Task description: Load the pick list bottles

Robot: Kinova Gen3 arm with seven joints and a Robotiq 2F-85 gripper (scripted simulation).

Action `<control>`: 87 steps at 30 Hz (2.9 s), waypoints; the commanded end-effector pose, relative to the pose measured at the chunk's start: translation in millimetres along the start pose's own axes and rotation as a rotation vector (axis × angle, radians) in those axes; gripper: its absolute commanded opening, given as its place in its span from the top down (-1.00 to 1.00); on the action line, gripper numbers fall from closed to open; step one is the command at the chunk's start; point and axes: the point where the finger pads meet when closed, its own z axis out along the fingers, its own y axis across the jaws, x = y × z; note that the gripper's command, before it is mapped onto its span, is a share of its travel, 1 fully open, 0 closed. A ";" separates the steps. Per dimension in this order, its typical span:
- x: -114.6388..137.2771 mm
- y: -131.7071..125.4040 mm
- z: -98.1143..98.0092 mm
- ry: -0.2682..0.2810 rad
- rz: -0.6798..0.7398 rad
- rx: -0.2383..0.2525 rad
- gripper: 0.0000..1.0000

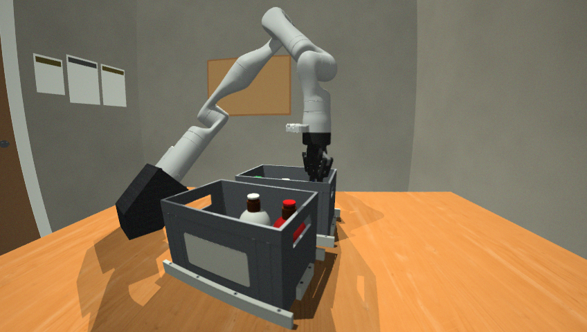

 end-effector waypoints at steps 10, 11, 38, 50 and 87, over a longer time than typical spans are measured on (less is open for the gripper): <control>-0.6 -0.6 -0.1 -0.002 0.000 0.001 0.80; -0.6 -0.6 -0.1 -0.002 0.000 0.001 0.80; -0.6 -0.5 3.8 -0.002 0.000 0.001 -0.34; -0.6 -0.5 3.8 -0.002 0.000 0.001 -0.34; -0.6 -0.5 3.8 -0.002 0.000 0.001 -0.34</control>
